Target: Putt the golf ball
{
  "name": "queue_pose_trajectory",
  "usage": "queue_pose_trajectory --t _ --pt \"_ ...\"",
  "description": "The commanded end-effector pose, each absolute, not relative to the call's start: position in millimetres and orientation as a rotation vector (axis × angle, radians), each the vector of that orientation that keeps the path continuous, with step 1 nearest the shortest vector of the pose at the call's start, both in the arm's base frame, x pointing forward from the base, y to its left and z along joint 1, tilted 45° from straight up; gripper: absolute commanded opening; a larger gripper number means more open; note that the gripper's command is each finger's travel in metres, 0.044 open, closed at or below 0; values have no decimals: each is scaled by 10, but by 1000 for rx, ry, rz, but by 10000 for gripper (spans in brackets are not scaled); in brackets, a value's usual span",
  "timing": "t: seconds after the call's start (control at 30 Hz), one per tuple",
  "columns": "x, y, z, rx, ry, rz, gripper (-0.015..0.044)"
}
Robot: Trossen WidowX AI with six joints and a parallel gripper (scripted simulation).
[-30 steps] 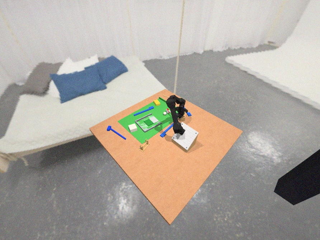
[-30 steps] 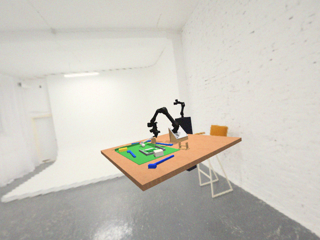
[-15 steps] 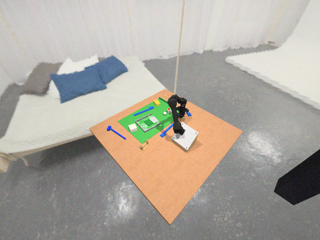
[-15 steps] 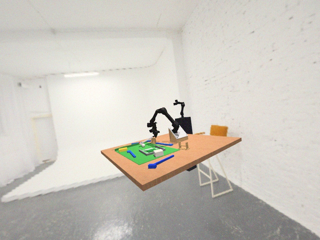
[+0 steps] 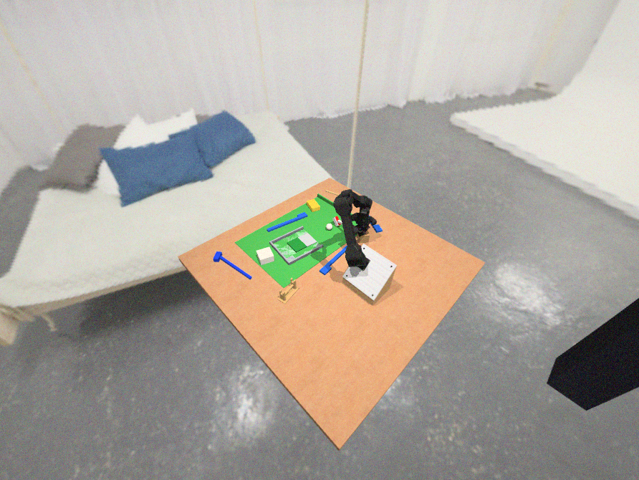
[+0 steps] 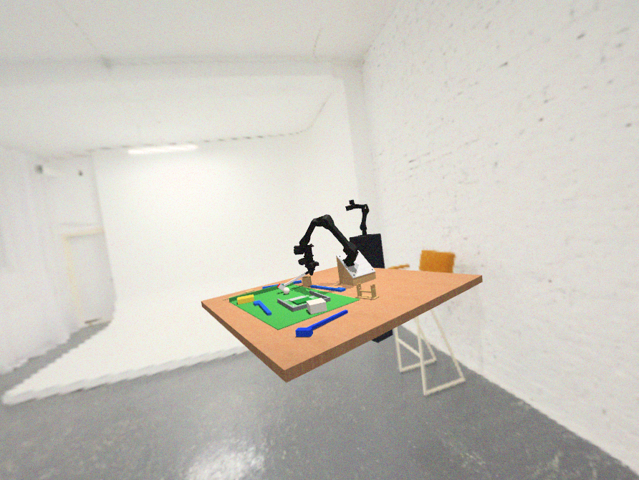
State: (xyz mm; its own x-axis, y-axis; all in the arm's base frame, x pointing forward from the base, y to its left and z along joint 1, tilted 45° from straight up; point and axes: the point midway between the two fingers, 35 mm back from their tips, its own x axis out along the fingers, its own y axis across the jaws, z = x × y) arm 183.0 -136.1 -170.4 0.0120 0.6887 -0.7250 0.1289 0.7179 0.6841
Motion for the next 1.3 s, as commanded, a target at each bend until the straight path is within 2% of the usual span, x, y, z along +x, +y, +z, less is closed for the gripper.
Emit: queue_pose_trajectory --t 0.0,0.23,0.7,1.27 --pt "1955 -1052 -1367 693 1515 503 0" --pt "1962 -473 -881 699 1512 516 0" --pt "1956 -895 -464 697 1513 514 0" --pt "1948 -855 -502 706 1514 510 0"
